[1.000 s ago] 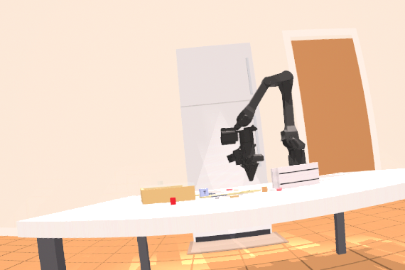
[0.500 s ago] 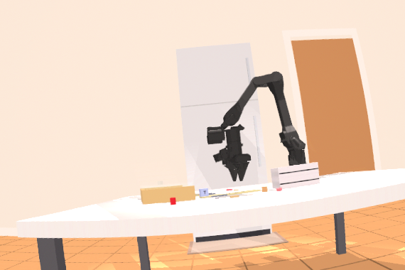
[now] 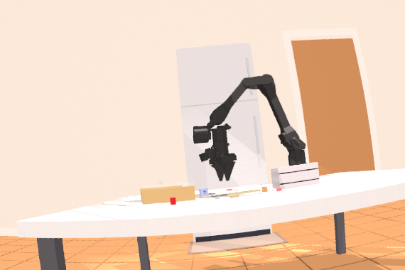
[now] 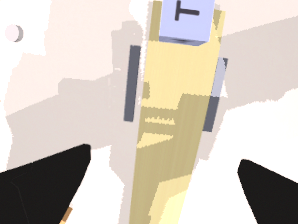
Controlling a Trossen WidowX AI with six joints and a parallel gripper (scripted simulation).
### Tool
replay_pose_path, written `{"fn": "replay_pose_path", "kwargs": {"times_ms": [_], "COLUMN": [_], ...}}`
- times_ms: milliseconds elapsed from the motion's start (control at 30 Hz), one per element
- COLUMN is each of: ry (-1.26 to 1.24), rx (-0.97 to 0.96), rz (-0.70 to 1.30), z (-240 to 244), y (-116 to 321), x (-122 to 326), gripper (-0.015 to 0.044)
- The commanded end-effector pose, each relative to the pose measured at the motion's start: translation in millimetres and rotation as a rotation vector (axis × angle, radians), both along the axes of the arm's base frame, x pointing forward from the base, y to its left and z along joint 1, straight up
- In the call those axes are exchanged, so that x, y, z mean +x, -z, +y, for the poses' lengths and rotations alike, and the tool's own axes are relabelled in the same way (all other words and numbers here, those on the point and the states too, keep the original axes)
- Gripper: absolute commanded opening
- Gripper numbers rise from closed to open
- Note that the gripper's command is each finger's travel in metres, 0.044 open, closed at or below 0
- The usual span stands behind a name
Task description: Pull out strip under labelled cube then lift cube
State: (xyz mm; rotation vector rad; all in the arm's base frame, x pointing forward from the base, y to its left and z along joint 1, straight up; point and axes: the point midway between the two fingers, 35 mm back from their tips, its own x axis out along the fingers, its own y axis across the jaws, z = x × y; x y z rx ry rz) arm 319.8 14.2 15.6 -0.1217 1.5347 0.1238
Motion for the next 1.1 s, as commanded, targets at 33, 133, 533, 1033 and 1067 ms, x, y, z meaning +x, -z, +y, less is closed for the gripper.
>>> {"fn": "replay_pose_path", "kwargs": {"times_ms": [33,133,533,1033,1067], "ry": [0.006,0.006,0.006,0.006,0.006], "rx": [-0.004,-0.003,-0.003,-0.003,-0.003], "rz": [-0.002,-0.003,-0.007,-0.008,-0.008], "z": [2.0,3.4,8.7,9.6,9.6], "y": [-3.0,-5.0,-12.8,0.7,2.4], "x": [18.8,29.7,74.2,85.7,85.8], "gripper": [0.0440,0.0440,0.0440,0.0250,0.0250]}}
